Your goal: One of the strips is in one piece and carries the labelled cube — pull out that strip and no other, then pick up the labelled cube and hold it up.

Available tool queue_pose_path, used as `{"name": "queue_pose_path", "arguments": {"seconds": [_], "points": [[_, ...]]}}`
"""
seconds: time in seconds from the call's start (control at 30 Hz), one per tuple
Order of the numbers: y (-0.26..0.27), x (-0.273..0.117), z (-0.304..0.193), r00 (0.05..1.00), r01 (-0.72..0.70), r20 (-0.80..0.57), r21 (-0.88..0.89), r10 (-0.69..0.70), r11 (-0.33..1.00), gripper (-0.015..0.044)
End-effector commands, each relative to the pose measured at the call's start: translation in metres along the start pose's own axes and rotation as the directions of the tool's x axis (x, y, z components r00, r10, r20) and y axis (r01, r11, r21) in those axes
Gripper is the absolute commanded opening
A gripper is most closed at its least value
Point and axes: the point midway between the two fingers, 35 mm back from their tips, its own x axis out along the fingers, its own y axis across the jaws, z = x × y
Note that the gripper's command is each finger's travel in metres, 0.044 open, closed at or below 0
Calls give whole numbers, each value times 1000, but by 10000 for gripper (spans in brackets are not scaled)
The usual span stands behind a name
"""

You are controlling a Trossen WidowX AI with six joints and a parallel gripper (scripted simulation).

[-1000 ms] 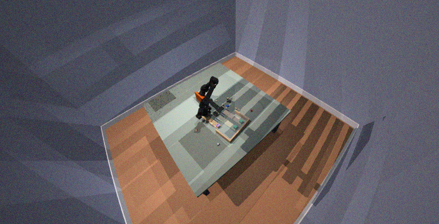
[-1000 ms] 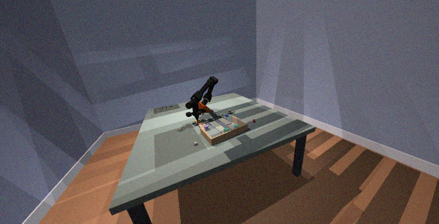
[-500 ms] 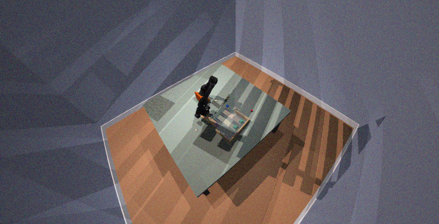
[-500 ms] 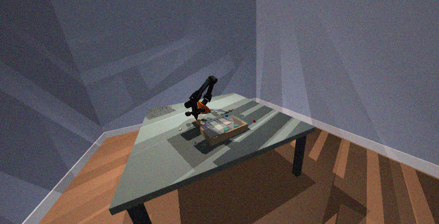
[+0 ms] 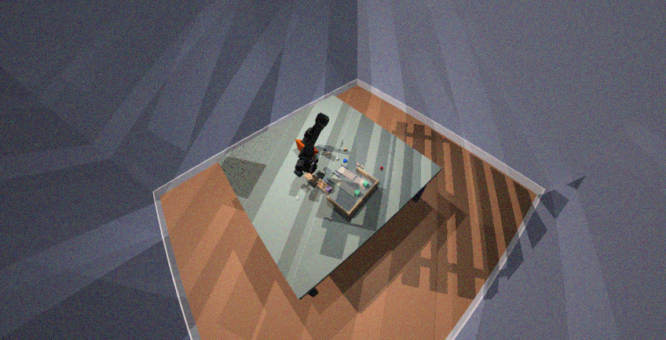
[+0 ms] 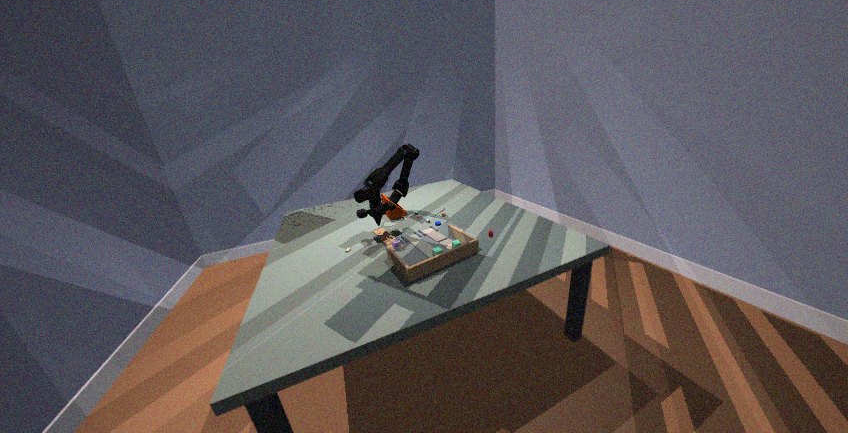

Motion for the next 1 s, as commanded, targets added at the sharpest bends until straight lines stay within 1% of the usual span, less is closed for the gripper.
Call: {"name": "queue_pose_path", "arguments": {"seconds": [0.0, 0.13, 0.53, 0.97], "points": [[-1, -6, 2, 1000, -3, -12, 5, 3, 1000, 26], [0, -7, 25, 1000, -2, -11, 105, 3, 994, 131], [0, -11, 65, 1000, -3, -10, 107, 4, 994, 440], [0, -17, 112, 1000, -3, -9, 105, 4, 994, 440]]}}
